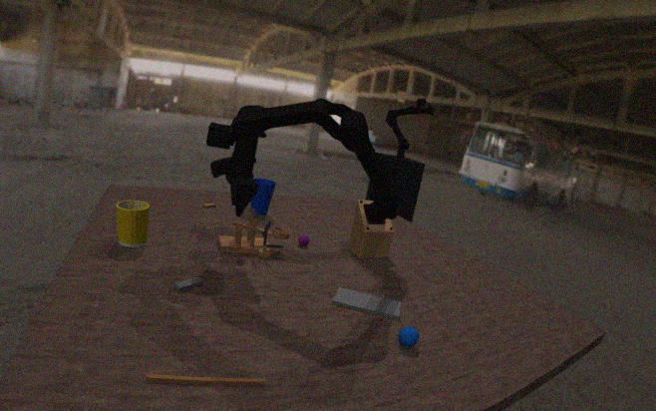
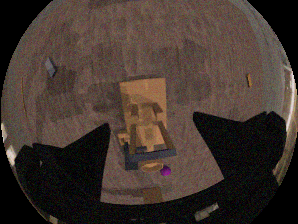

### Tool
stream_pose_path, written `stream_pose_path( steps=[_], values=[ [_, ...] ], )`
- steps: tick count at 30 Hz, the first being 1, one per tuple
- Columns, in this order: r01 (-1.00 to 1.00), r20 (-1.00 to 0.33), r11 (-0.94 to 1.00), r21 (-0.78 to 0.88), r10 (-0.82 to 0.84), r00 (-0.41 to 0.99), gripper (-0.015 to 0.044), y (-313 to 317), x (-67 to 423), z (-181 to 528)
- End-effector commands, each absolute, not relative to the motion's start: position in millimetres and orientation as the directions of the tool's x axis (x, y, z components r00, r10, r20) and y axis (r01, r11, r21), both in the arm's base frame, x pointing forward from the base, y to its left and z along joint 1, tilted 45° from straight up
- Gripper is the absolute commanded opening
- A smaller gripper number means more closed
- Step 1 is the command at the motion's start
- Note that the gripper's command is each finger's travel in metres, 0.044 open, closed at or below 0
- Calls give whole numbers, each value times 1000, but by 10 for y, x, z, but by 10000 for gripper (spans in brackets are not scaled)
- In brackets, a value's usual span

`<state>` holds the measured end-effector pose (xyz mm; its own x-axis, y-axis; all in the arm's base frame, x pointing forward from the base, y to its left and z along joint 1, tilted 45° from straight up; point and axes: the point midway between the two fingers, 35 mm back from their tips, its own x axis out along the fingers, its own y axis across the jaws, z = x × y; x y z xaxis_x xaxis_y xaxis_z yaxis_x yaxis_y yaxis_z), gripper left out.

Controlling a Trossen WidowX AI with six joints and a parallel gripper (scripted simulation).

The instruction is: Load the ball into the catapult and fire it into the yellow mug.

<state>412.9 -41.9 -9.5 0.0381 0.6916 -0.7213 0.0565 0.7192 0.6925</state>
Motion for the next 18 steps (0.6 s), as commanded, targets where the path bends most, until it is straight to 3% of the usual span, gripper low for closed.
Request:
stream_pose_path(
  steps=[1, 18],
  values=[
    [66, -714, 711, 700, 700, 19, 440, -247, 4092, -242],
    [66, -714, 711, 700, 700, 20, 440, -93, 4105, -395]
  ],
)
